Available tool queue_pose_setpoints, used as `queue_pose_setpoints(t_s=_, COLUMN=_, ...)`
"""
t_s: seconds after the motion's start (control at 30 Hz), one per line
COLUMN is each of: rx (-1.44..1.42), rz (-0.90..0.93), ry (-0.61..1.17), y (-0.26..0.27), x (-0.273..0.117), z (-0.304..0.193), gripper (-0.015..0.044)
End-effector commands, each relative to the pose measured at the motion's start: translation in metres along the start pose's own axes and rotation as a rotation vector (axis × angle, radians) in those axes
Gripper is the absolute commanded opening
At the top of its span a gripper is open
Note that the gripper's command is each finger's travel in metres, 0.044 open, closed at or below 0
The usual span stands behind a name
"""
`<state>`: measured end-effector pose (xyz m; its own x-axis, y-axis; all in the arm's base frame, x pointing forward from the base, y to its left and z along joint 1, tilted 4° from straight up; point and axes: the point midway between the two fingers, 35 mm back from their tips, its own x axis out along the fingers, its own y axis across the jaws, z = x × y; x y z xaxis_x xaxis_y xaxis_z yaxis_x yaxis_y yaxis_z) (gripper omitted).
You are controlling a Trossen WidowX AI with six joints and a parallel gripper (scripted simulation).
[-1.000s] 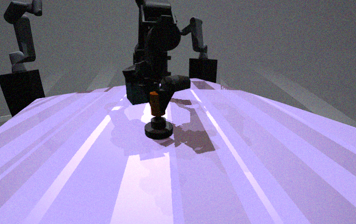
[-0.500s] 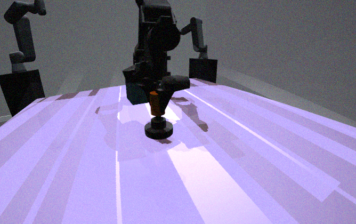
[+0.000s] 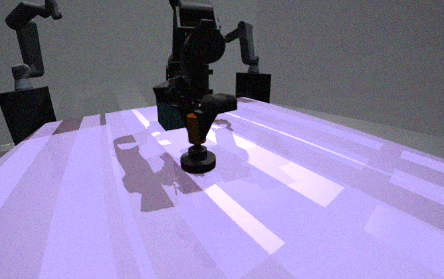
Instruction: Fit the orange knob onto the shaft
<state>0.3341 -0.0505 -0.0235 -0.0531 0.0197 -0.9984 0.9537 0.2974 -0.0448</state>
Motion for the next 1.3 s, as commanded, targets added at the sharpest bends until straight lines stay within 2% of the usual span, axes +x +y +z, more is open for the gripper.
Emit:
queue_pose_setpoints(t_s=0.0, rx=0.028, rz=0.006, ry=-0.003, y=0.0033, x=-0.0033, z=0.0017, gripper=0.0000)
queue_pose_setpoints(t_s=0.2, rx=0.211, rz=0.006, ry=-0.003, y=0.0040, x=-0.0032, z=0.0024, gripper=0.0000)
queue_pose_setpoints(t_s=1.27, rx=0.211, rz=0.006, ry=-0.003, y=0.0006, x=0.0017, z=0.0003, gripper=0.0000)
